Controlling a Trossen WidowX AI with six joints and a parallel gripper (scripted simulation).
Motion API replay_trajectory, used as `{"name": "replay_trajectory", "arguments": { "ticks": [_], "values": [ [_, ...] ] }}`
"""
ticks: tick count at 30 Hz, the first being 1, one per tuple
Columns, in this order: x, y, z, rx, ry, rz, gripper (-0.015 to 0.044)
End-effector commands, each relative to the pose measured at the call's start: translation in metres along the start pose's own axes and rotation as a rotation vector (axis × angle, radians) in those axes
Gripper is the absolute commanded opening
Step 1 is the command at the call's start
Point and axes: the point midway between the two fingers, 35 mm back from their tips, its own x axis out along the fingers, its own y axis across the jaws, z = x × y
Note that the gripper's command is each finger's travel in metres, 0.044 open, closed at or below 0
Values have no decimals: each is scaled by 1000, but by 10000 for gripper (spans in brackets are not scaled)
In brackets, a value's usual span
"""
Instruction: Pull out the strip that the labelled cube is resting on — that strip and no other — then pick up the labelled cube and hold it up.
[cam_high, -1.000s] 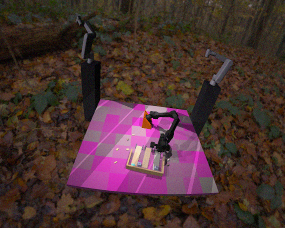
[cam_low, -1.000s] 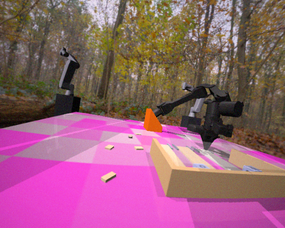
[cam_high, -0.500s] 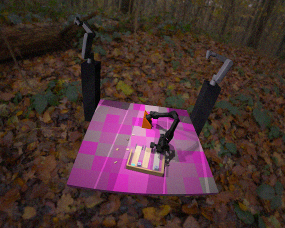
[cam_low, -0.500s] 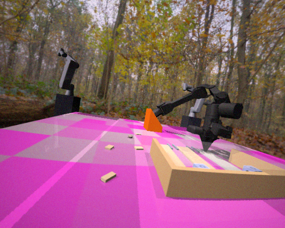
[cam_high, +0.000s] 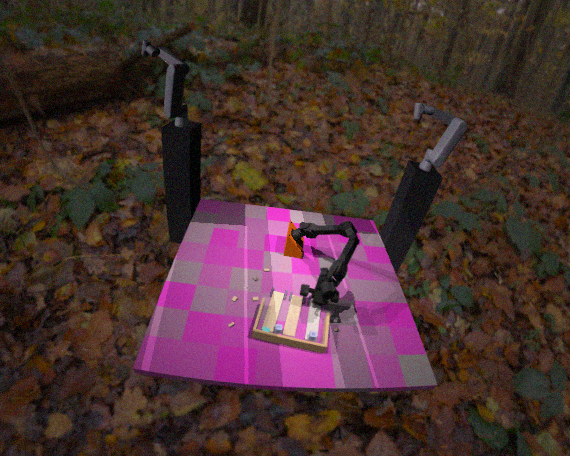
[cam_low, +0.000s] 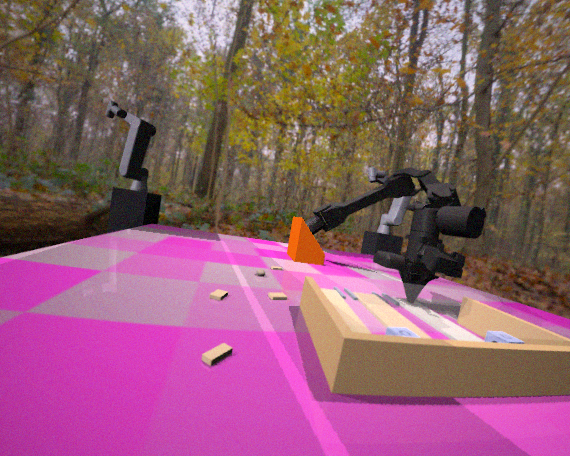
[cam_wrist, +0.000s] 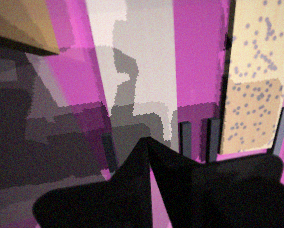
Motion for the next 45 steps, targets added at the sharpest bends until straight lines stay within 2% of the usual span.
{"name": "replay_trajectory", "arguments": {
  "ticks": [1,32,45],
  "values": [
    [1,-1,-1,6,1,-4,0],
    [4,-1,0,6,1,-4,0],
    [5,-1,-19,7,2,-4,0]
  ]
}}
